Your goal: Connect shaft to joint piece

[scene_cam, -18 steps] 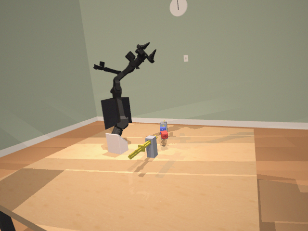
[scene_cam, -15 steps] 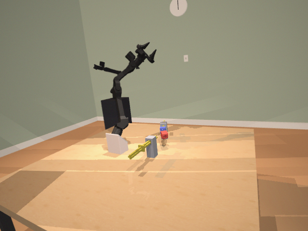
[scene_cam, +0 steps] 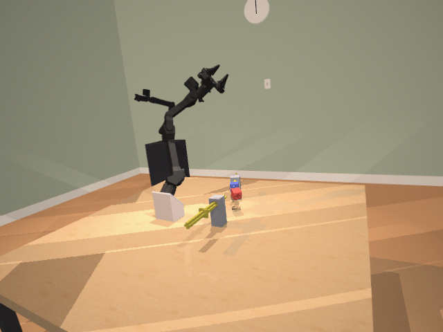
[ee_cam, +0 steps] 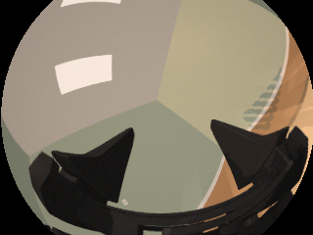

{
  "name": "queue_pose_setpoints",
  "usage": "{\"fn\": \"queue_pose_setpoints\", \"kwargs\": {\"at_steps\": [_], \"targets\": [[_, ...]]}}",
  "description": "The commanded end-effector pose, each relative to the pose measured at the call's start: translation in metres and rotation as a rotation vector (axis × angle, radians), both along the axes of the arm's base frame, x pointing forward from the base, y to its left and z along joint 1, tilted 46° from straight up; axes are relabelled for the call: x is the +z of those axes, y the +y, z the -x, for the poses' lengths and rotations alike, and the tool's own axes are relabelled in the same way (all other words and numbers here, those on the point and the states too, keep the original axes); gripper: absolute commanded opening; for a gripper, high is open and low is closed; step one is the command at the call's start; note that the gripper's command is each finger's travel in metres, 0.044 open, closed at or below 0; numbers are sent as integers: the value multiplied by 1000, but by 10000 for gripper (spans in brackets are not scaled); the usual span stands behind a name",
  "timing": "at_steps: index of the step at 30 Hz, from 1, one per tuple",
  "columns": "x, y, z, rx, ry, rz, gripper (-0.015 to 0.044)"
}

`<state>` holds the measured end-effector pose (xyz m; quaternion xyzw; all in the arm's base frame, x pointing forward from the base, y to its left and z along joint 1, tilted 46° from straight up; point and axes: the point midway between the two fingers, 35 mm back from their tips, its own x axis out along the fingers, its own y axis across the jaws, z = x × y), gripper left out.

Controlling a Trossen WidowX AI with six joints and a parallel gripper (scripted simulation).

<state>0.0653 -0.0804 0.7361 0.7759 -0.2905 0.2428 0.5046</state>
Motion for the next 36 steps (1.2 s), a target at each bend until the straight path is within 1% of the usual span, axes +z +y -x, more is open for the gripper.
{"fn": "queue_pose_setpoints", "kwargs": {"at_steps": [1,8,17,25,32,36], "targets": [[-3,27,-19,-46,43,109,440],[-10,38,-31,-80,79,129,440],[-14,54,-49,-134,113,198,440],[-21,73,-74,-195,161,302,440],[-37,98,-106,-249,239,491,440],[-44,97,-115,-297,279,533,440]]}}
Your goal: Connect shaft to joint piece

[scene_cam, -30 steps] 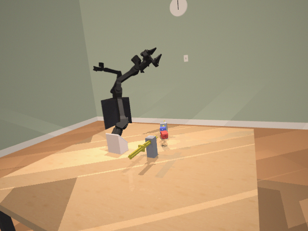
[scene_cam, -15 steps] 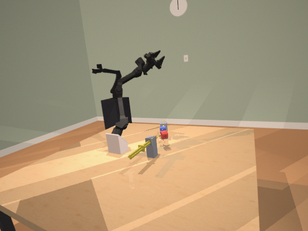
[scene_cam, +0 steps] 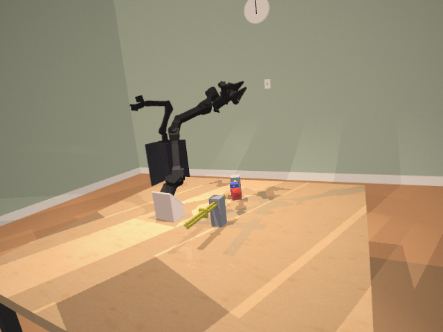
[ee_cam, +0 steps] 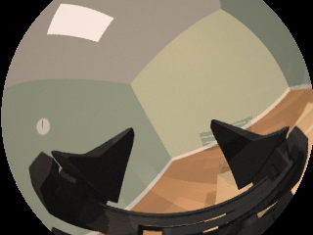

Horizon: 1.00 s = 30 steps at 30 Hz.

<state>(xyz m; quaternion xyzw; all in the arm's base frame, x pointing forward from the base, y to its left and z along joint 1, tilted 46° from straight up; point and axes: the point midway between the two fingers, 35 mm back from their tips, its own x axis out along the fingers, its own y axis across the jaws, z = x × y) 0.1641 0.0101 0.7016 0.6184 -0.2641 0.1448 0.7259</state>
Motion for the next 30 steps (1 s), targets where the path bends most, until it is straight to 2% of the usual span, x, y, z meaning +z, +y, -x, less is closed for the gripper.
{"fn": "queue_pose_setpoints", "kwargs": {"at_steps": [1,12,23,30], "targets": [[-11,7,-18,-50,53,76,440],[-31,20,-48,-102,149,230,440],[-40,21,-62,-126,164,242,440],[-61,31,-90,-141,246,359,440]]}}
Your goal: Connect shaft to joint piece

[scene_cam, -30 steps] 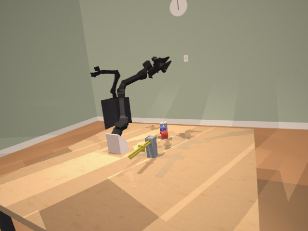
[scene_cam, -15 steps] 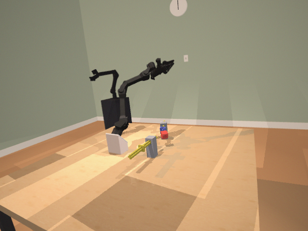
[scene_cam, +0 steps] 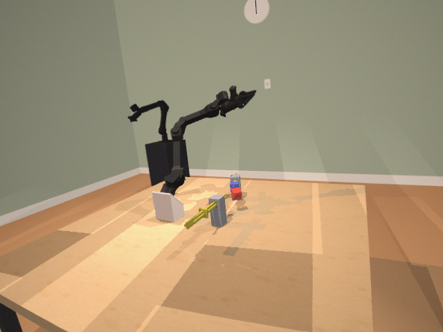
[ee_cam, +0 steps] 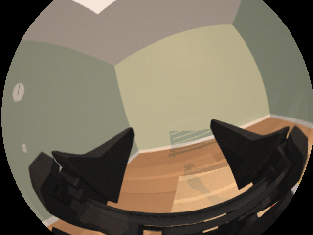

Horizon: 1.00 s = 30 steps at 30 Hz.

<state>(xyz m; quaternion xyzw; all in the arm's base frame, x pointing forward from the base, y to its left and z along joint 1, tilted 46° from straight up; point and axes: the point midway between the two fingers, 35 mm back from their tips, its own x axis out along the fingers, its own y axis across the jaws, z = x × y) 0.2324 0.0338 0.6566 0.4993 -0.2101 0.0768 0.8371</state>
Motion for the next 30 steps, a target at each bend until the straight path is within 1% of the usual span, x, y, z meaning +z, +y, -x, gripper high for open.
{"fn": "queue_pose_setpoints", "kwargs": {"at_steps": [1,7,14,23,30], "targets": [[-19,7,-25,-28,69,78,440],[-38,8,-46,-67,139,175,440],[-78,20,-81,-46,287,356,440],[-141,29,-120,22,493,576,440],[-196,30,-142,110,657,727,440]]}}
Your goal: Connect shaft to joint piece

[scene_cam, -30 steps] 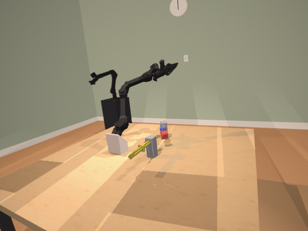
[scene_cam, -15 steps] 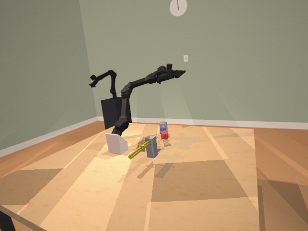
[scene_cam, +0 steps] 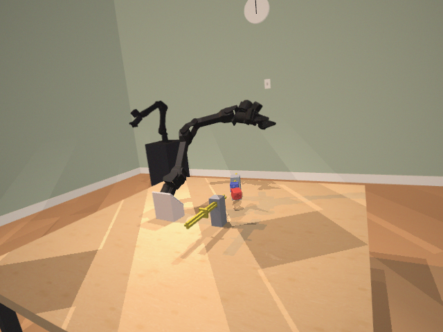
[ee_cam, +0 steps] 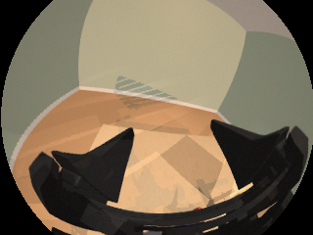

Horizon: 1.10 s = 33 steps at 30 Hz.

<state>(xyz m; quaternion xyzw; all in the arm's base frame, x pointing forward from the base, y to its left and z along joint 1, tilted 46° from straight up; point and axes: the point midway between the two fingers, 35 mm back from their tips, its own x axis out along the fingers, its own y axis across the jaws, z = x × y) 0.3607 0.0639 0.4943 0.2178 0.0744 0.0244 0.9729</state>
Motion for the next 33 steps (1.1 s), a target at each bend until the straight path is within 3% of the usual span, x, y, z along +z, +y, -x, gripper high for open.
{"fn": "queue_pose_setpoints", "kwargs": {"at_steps": [1,18,33], "targets": [[-42,0,-17,48,137,88,440],[-181,-12,-25,318,613,251,440],[-274,-23,14,642,968,127,440]]}}
